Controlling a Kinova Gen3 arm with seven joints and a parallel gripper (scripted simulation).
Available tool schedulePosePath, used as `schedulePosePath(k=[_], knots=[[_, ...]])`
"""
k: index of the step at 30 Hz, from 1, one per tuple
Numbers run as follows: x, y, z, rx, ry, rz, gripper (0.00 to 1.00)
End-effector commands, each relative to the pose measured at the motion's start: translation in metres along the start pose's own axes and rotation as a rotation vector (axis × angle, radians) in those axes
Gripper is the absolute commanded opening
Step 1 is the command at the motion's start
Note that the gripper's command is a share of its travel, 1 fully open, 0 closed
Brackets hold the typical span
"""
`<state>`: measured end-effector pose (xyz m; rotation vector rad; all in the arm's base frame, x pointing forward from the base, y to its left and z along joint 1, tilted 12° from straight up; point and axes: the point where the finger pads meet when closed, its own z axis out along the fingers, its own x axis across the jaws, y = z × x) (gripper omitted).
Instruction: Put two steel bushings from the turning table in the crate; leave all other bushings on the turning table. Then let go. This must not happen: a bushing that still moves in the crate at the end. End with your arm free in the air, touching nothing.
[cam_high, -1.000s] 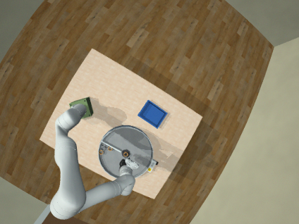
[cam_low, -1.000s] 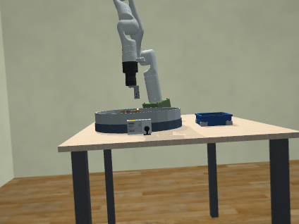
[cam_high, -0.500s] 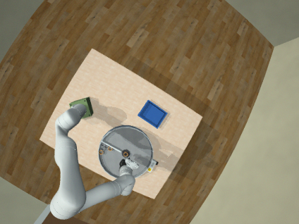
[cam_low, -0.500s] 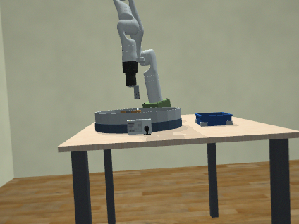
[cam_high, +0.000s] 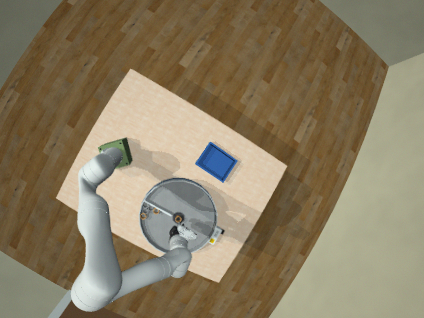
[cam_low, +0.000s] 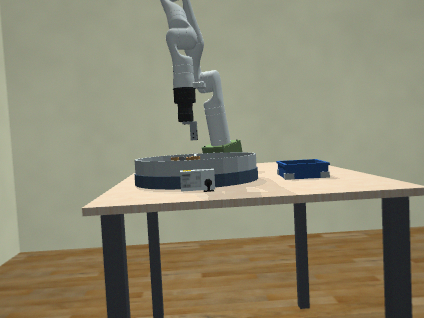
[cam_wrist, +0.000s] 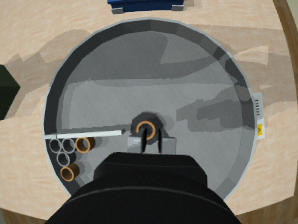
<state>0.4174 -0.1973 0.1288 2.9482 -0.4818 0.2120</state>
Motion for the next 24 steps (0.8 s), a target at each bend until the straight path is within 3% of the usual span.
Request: schedulePosePath(k=[1,8,13,24], knots=[[0.001,0.0,-0.001,0.0,0.002,0.0,0.42],[0.001,0.0,-0.001,0.0,0.002,0.0,0.42],[-0.041,0.018,0.003,0.0,0.002,0.0,0.4],[-0.041,0.018,0.003,0.0,0.002,0.0,0.4]])
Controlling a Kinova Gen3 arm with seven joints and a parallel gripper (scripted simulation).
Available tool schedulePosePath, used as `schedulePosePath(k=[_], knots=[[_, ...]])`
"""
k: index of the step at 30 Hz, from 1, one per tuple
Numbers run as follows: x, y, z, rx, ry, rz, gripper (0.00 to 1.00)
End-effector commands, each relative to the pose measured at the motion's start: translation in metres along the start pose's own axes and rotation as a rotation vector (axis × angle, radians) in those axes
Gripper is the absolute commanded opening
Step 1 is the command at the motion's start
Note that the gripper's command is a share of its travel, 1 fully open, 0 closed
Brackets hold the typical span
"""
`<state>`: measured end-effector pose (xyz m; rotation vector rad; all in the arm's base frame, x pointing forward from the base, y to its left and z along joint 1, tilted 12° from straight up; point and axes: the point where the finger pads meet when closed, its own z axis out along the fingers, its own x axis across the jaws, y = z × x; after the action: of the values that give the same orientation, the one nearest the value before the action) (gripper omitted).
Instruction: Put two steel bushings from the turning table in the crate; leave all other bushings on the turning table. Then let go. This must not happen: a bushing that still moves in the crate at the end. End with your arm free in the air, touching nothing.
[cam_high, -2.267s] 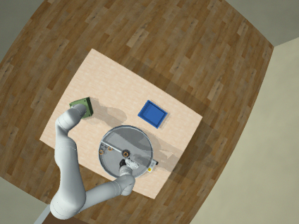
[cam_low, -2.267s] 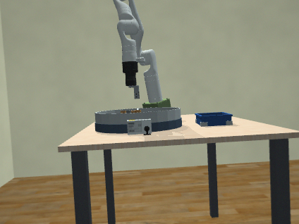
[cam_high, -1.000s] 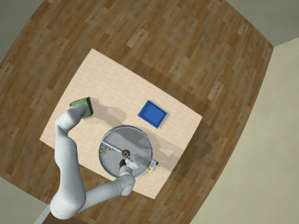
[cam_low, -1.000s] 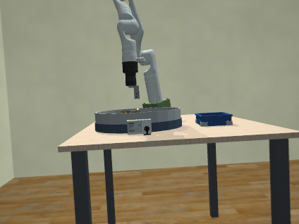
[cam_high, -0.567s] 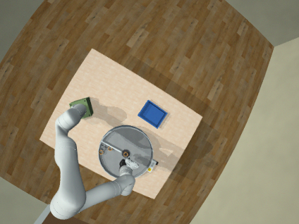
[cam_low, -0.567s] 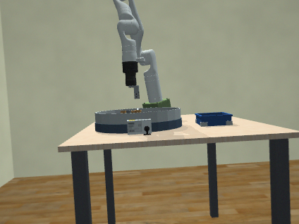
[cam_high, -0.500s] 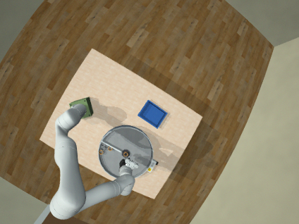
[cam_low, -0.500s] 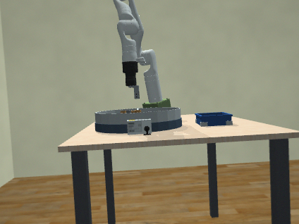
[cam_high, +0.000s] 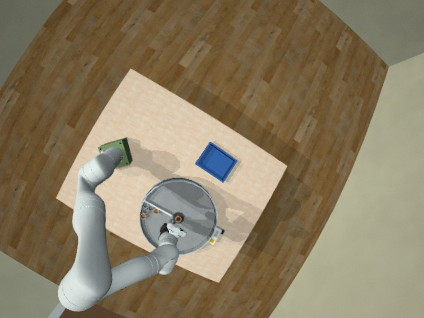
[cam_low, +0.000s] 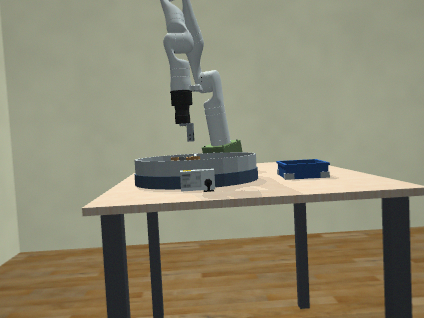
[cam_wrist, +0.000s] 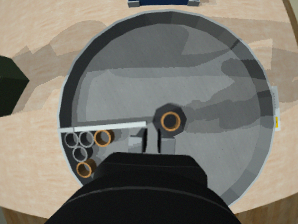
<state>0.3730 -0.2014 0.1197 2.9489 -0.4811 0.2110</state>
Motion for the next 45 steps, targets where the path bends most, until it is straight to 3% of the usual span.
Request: schedulePosePath(k=[1,6,18,23,35,40,45], knots=[[0.001,0.0,-0.001,-0.001,0.003,0.001,0.4],[-0.041,0.018,0.003,-0.001,0.002,0.0,0.4],[-0.041,0.018,0.003,-0.001,0.002,0.0,0.4],[-0.083,0.035,0.008,0.0,0.002,0.0,0.4],[-0.083,0.035,0.008,0.0,0.002,0.0,0.4],[-0.125,0.053,0.012,0.0,0.001,-0.001,0.4],[-0.125,0.053,0.012,0.0,0.001,-0.001,0.4]])
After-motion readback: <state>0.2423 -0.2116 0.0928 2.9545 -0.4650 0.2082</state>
